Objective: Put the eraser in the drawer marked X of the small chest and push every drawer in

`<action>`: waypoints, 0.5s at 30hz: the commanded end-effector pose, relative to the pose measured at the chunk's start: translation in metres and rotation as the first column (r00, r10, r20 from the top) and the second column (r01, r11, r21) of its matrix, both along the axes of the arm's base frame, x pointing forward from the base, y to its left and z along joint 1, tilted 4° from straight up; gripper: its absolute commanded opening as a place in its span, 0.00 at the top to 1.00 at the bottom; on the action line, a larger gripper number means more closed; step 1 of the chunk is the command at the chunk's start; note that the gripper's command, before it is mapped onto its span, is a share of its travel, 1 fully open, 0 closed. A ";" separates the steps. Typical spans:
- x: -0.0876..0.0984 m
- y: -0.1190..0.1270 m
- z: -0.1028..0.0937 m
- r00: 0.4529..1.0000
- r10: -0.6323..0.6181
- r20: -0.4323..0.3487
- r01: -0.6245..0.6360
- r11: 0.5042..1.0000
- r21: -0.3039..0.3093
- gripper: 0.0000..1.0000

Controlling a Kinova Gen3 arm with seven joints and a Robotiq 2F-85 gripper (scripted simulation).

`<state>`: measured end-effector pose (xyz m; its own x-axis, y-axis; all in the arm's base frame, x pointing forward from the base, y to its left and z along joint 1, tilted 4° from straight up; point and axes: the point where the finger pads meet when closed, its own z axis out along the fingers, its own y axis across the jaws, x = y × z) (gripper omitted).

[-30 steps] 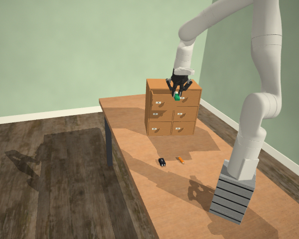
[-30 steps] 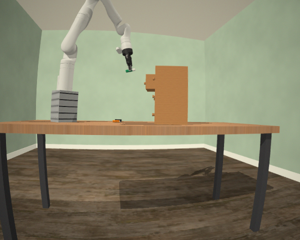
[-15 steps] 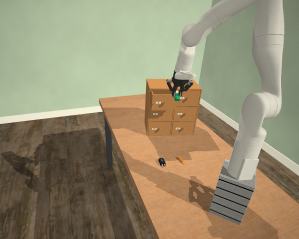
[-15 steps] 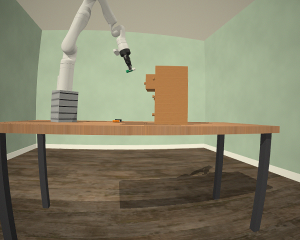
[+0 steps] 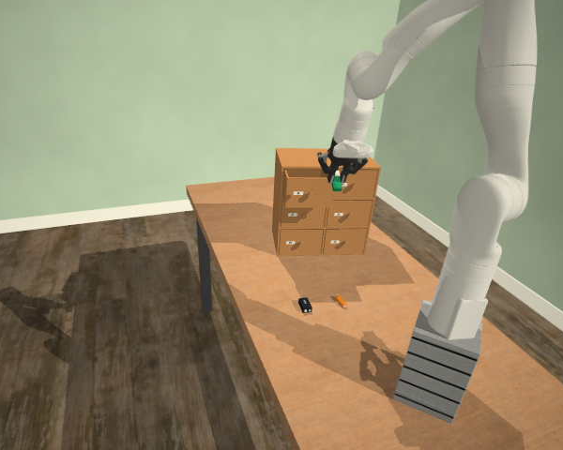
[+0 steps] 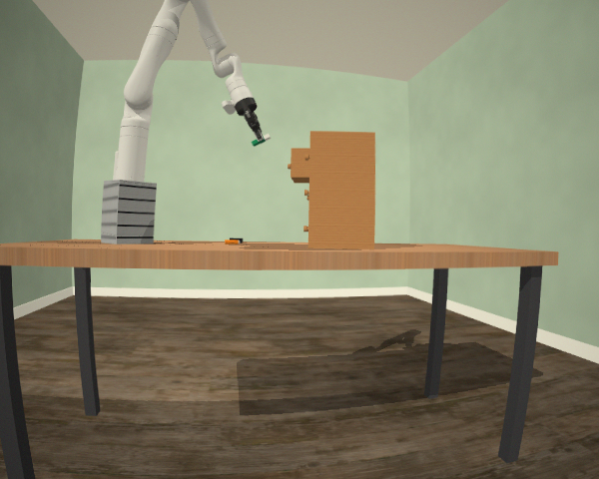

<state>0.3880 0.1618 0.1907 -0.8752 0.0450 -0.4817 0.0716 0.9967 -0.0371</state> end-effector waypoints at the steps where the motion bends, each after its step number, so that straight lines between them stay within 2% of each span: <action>1: -0.007 0.014 0.002 0.998 0.026 0.064 -0.026 1.000 -0.007 0.81; 15: -0.008 0.014 0.001 0.985 0.031 0.172 -0.029 0.999 -0.015 0.81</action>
<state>0.3867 0.1612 0.1916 -0.8574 0.0197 -0.5142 0.0463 0.9982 -0.0389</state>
